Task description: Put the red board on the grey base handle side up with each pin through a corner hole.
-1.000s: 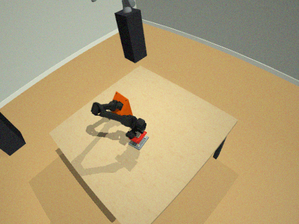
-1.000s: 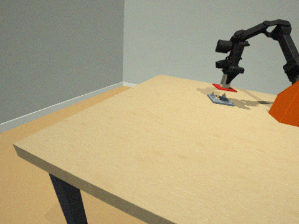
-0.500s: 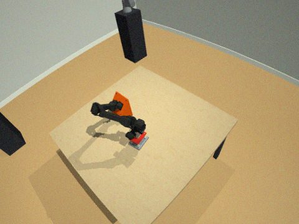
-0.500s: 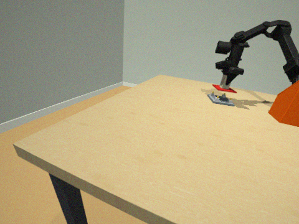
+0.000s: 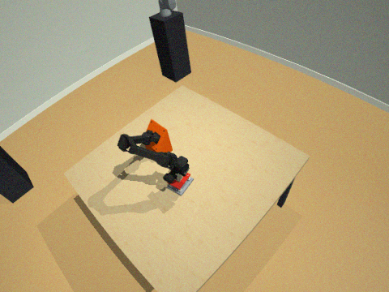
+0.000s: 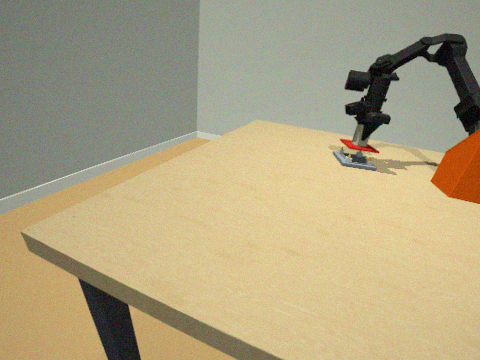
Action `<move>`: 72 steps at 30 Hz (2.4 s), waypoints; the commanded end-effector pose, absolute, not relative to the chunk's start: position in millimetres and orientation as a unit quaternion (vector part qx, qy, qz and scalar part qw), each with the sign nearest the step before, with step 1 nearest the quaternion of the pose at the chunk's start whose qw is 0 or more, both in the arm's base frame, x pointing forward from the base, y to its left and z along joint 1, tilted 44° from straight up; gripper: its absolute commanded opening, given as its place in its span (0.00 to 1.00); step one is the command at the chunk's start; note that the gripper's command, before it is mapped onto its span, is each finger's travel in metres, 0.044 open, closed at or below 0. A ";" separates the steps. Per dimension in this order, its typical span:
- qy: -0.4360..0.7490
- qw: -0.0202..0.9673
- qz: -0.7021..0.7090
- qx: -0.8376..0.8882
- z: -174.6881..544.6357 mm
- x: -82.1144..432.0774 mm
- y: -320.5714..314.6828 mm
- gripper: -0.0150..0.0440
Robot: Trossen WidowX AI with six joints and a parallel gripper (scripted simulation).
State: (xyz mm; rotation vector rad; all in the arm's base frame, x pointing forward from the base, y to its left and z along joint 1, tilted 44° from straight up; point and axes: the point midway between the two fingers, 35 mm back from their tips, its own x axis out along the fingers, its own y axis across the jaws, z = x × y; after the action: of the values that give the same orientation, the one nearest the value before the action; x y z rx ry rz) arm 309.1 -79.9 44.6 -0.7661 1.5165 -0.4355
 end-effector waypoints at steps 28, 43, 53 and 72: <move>0.665 0.640 -0.191 -0.335 34.2 309.8 -90.0 0.25; 0.665 0.638 -0.189 -0.338 29.3 309.9 -94.5 0.25; 0.665 0.638 -0.189 -0.338 26.2 309.9 -97.5 0.25; 0.665 0.640 -0.191 -0.335 33.1 310.2 -90.5 1.00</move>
State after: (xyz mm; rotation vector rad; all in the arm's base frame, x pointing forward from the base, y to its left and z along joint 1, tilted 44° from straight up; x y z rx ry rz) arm 309.3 -95.7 28.0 -0.7691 1.5210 -0.4329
